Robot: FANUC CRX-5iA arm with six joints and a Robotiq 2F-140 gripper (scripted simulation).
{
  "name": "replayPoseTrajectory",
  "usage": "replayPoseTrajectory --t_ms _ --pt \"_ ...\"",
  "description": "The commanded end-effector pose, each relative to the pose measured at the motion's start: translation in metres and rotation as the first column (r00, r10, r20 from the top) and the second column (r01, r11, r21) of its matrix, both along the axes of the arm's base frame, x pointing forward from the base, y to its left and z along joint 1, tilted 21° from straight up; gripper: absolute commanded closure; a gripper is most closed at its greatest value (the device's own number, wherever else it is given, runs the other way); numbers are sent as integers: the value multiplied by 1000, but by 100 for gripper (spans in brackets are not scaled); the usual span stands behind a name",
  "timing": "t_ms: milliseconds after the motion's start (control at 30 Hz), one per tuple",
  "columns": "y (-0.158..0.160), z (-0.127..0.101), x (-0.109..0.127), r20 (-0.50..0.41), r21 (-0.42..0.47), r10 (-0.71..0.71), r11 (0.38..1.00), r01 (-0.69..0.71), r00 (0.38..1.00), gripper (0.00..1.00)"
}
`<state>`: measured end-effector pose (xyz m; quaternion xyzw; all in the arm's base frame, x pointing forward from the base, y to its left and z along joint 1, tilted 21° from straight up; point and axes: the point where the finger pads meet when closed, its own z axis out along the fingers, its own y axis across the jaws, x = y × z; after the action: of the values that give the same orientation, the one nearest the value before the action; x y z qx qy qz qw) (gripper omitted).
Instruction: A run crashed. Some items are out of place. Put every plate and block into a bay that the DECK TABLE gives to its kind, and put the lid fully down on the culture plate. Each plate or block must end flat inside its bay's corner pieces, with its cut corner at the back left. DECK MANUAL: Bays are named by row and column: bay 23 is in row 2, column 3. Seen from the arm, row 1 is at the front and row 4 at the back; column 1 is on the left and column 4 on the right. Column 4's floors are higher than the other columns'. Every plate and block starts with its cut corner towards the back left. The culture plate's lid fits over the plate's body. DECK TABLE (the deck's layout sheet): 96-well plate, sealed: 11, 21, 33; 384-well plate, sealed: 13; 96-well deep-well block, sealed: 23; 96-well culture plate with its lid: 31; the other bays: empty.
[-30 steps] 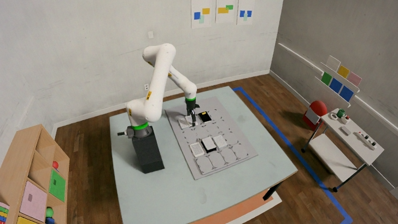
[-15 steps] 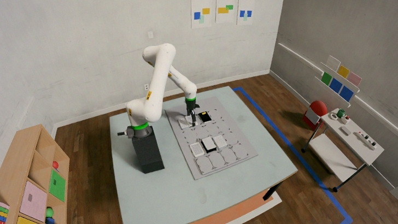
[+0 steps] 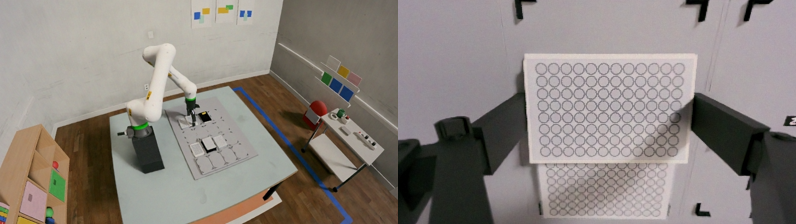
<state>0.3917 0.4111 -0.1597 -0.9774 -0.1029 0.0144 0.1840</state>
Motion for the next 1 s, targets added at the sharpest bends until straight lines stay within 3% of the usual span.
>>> replayPoseTrajectory --t_ms 0,967 --pt "0 1 1 1 1 0 1000 0 1000 90" --pt "-2 6 1 1 1 0 1000 0 1000 90"
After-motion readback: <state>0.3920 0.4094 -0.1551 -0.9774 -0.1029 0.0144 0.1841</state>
